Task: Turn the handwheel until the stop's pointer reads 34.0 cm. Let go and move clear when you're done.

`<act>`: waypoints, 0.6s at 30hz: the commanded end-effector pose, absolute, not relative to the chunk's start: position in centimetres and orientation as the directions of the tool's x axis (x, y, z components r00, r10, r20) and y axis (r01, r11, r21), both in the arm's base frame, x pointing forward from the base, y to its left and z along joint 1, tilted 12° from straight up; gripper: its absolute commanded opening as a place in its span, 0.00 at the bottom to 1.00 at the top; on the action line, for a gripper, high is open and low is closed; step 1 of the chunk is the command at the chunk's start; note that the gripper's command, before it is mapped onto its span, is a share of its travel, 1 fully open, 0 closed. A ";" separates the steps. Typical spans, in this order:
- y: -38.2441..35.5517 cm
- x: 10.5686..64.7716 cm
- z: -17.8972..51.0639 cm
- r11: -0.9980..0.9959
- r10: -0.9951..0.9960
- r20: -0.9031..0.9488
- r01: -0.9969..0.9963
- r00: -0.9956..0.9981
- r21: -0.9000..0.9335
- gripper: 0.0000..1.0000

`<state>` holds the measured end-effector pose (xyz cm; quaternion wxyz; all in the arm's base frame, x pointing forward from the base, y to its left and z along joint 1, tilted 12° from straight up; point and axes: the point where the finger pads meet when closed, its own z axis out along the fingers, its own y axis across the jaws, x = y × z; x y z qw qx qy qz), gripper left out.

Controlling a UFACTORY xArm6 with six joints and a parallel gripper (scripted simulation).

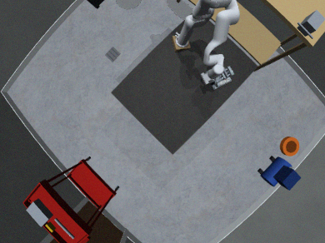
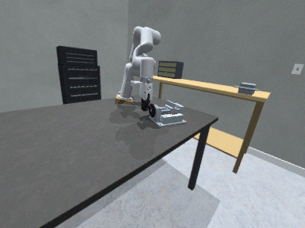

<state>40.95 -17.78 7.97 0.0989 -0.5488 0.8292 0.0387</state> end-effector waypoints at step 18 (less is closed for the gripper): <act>-18.4 41.9 9.1 0.395 -0.903 -0.206 -0.917 -0.378 -0.049 0.06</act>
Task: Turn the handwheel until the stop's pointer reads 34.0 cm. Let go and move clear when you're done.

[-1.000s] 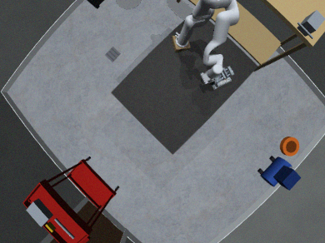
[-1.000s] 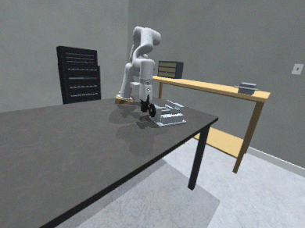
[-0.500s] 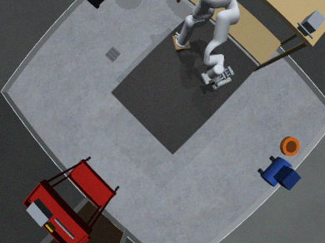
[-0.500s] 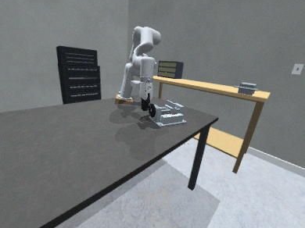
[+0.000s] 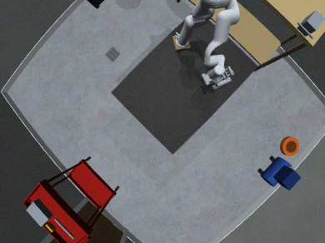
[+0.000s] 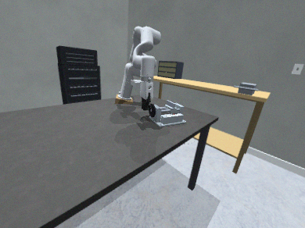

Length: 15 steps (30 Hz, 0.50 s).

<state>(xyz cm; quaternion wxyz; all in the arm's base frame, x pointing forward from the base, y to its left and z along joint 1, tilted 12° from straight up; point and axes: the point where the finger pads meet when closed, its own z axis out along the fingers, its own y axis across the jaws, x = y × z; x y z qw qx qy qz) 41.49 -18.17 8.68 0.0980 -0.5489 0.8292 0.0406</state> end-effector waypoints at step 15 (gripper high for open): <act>-18.6 42.2 9.2 0.395 -0.903 -0.206 -0.917 -0.378 -0.049 0.06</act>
